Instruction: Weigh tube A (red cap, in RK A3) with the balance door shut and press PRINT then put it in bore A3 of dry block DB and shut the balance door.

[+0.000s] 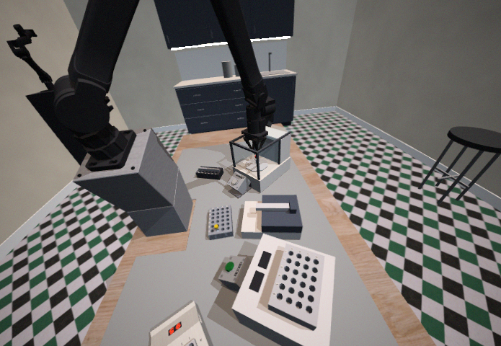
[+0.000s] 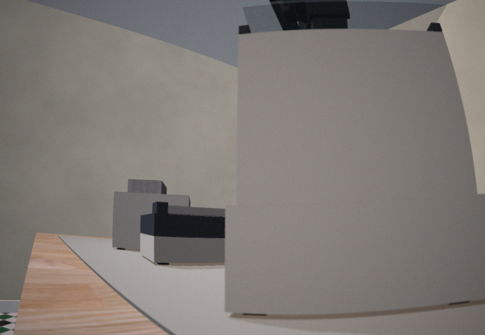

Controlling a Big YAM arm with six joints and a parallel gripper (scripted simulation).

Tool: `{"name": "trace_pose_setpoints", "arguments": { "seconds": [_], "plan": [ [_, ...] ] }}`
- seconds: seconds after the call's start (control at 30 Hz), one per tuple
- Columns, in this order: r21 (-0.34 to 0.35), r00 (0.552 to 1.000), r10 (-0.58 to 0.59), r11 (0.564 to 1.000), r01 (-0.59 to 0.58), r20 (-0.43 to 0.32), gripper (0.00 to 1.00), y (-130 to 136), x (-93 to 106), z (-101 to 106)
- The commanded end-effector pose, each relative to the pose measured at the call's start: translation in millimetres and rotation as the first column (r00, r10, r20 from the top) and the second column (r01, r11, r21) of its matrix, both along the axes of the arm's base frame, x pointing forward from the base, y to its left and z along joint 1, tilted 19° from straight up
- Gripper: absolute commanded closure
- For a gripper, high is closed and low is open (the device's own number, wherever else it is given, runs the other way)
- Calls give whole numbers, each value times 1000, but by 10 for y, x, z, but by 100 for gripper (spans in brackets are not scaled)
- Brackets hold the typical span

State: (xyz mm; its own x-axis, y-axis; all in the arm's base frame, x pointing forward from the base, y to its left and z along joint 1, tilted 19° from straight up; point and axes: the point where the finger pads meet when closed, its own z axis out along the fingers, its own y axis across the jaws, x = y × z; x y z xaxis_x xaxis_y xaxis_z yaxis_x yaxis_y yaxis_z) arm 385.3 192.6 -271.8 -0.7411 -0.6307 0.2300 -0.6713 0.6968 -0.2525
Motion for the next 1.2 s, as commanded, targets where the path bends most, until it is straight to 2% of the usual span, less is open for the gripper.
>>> {"name": "trace_pose_setpoints", "arguments": {
  "seconds": [0.0,1.17],
  "plan": [
    [19,1000,11,1000,-12,29,64,181,53,245],
    [19,1000,11,1000,-11,29,64,347,33,732]
  ]
}}
